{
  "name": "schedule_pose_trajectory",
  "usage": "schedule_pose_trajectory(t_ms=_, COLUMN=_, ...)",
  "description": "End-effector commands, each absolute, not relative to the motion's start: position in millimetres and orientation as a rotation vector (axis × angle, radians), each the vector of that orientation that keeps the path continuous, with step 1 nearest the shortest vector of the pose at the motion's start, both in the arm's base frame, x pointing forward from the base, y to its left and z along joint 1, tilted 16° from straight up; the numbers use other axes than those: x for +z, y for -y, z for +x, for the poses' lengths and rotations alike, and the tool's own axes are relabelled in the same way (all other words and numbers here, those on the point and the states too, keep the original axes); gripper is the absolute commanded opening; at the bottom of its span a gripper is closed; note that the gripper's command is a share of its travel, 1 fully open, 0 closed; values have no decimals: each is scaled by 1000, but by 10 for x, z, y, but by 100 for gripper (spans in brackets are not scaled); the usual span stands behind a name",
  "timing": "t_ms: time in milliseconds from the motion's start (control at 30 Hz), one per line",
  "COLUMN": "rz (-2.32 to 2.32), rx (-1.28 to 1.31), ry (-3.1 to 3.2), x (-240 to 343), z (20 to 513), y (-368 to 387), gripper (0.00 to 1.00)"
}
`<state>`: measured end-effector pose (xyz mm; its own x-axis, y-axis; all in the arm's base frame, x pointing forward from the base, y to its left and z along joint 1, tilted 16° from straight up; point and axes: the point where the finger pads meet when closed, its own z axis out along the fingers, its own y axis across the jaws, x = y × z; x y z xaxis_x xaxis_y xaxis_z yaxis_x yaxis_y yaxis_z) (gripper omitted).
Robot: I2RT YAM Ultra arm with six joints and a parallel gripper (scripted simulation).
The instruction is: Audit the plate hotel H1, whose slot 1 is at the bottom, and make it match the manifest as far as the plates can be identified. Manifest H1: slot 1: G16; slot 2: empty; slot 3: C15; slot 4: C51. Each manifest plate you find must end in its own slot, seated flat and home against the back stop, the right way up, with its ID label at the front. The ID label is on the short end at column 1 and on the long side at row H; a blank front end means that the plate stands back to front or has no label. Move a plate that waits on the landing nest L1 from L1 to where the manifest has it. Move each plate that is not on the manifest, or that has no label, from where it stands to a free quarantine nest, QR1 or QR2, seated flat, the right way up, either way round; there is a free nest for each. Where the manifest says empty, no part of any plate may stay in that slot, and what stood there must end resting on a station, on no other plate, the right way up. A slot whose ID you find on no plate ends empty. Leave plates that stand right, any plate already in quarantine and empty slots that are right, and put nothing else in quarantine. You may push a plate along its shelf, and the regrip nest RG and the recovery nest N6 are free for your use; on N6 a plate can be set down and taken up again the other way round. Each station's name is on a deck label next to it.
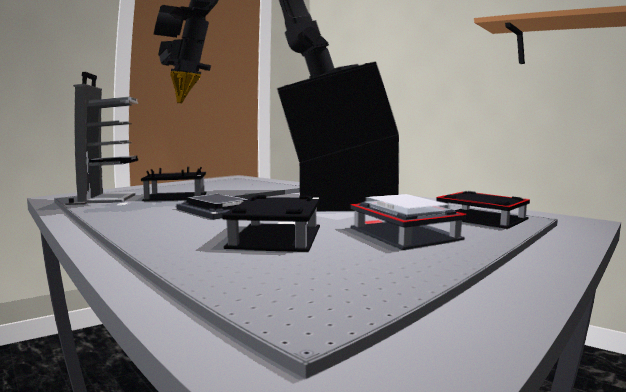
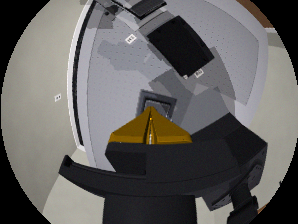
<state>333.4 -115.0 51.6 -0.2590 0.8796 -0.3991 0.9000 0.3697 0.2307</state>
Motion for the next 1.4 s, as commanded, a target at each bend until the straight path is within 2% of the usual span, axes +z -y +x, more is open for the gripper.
schedule_pose_trajectory(t_ms=0, rz=1628, rx=-33, ry=-2172, x=534, z=3295, y=1121, gripper=0)
schedule_pose_trajectory(t_ms=467, rz=1864, rx=43, ry=-2152, x=528, z=3289, y=1090, gripper=0)
schedule_pose_trajectory(t_ms=1367, rz=1865, rx=46, ry=-2154, x=358, z=3123, y=358, gripper=0)
